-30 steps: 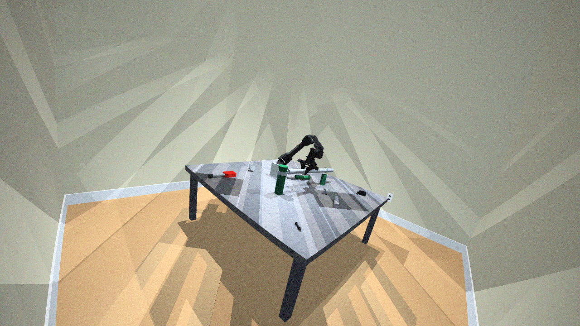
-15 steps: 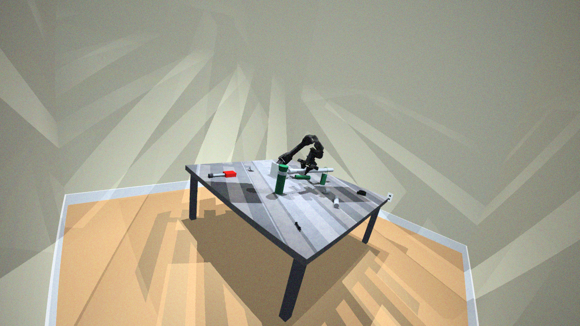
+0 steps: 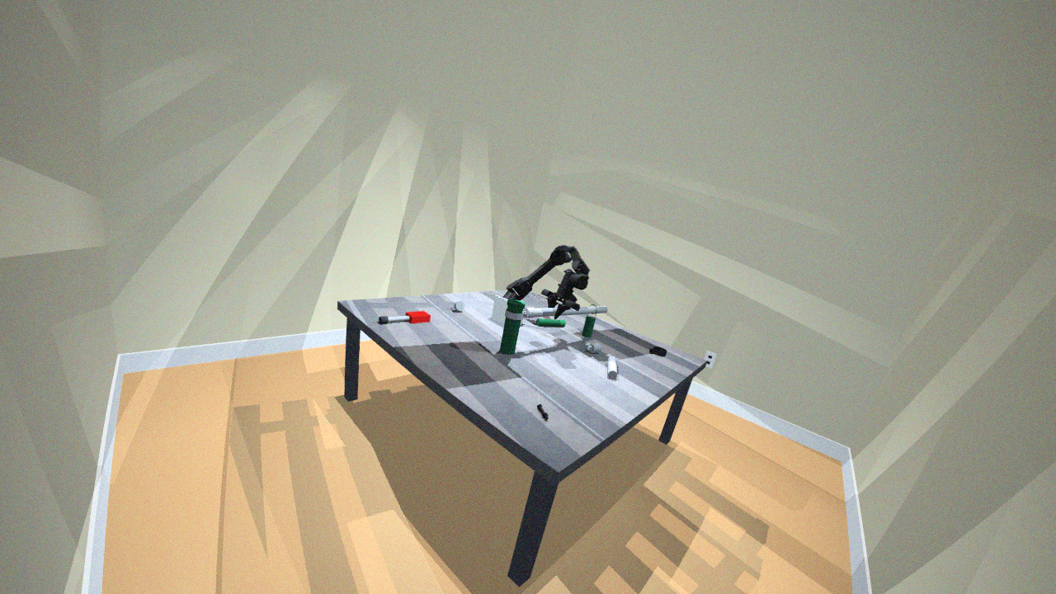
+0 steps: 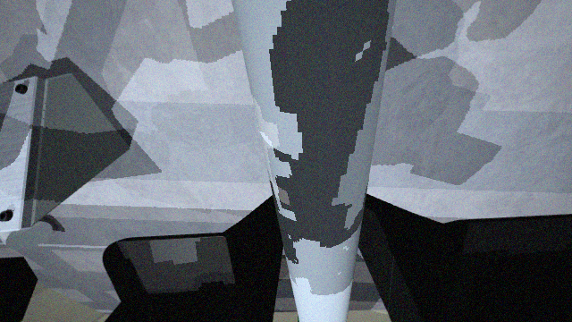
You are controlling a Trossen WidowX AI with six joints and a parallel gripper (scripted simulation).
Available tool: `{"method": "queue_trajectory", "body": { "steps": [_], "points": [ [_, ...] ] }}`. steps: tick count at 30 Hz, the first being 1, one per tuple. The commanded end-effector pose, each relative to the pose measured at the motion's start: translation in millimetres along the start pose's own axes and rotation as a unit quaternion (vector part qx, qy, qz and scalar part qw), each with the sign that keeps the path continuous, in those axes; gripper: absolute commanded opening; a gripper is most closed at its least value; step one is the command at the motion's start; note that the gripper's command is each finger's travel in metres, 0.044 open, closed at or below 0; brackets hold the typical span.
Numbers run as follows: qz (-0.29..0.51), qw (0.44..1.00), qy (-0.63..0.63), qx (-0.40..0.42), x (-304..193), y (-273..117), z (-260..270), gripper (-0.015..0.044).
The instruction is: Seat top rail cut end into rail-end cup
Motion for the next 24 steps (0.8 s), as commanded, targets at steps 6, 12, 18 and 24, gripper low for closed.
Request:
{"method": "queue_trajectory", "body": {
  "steps": [6, 12, 18, 24],
  "points": [
    [0.004, 1.000, 0.000, -0.001, -4.3, -0.5, 0.4, 0.0000],
    [0.004, 1.000, 0.000, -0.001, -5.1, -0.7, 0.5, 0.0000],
    [0.005, 1.000, 0.000, -0.001, -5.8, -1.0, 0.5, 0.0000],
    [0.005, 1.000, 0.000, -0.001, -6.6, -1.3, 0.6, 0.0000]
  ]
}}
Point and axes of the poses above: the point midway between the two fingers, 35 mm back from their tips, its own y axis out along the fingers, its own z axis across the jaws, x = y × z, the point moved 1 cm from there along -y, back along the fingers, and after that the axes turned 10 degrees about -y, right-handed, at the moved point
